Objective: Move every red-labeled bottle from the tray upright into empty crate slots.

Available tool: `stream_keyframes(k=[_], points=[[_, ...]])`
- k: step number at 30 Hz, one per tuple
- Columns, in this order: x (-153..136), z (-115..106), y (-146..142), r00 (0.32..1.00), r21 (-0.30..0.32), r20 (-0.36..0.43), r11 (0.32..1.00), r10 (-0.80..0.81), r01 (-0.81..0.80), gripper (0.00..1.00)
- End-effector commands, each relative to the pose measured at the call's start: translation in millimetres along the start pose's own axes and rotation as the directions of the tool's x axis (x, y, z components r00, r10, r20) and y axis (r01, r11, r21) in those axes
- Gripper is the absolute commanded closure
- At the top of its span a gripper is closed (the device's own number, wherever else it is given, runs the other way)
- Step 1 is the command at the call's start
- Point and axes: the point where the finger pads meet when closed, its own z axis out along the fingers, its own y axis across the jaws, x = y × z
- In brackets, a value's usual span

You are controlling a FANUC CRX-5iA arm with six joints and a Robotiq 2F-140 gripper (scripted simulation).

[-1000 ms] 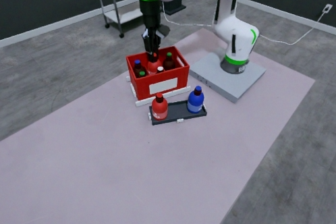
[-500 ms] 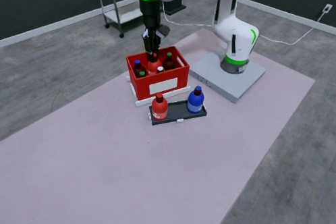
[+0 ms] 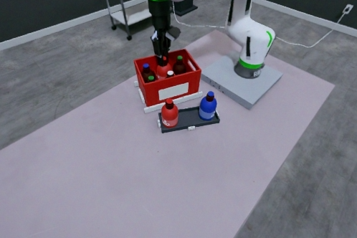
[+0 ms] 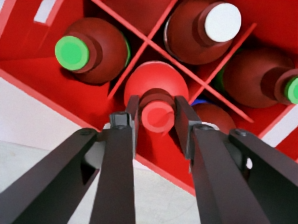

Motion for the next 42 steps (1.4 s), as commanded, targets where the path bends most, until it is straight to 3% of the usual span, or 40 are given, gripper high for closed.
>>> stream_keyframes(k=[1,42], points=[[-0.5,-0.9,0.3,1.0,-0.001,0.002,1.0,0.0,0.0,0.9],[-0.5,4.8,0.4,1.0,-0.001,0.002,1.0,0.0,0.0,0.9]])
